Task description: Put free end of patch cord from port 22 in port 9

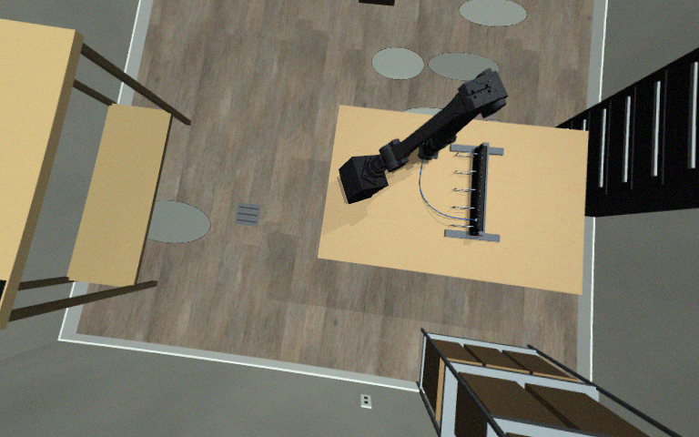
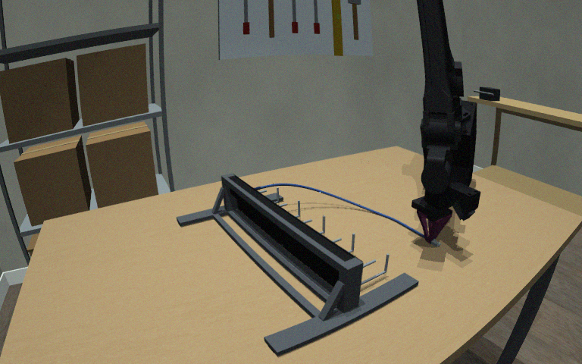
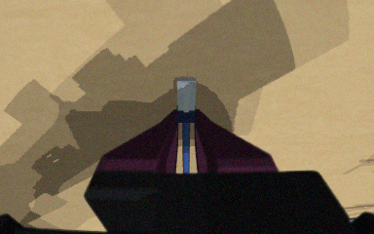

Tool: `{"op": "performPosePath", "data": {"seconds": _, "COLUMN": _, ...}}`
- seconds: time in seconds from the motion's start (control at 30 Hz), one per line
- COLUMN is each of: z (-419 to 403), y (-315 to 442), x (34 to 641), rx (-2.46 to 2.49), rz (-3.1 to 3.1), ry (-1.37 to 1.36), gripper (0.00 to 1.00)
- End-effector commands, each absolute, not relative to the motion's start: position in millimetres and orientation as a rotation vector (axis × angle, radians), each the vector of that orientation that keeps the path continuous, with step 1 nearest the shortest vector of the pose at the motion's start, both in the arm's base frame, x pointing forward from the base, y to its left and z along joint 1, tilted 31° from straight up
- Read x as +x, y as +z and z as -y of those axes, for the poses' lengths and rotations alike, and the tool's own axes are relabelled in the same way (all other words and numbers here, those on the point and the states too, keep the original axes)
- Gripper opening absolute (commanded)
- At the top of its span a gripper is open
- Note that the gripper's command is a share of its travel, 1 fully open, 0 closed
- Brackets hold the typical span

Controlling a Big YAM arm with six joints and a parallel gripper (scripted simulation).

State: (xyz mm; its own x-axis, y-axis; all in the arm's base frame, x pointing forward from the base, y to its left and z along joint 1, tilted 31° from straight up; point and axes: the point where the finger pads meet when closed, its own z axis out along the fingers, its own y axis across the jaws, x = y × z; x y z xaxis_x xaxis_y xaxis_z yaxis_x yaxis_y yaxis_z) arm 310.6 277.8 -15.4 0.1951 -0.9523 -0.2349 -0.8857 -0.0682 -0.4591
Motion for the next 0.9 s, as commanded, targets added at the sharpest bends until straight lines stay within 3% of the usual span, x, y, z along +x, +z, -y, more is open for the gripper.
{"op": "performPosePath", "data": {"seconds": 0.0, "z": -279, "y": -12, "x": 312, "rx": -1.974, "rz": -1.695, "ry": -0.173, "gripper": 0.0}}
{"op": "performPosePath", "data": {"seconds": 0.87, "z": -273, "y": 11, "x": 298, "rx": -1.97, "rz": -1.695, "ry": -0.169, "gripper": 0.0}}
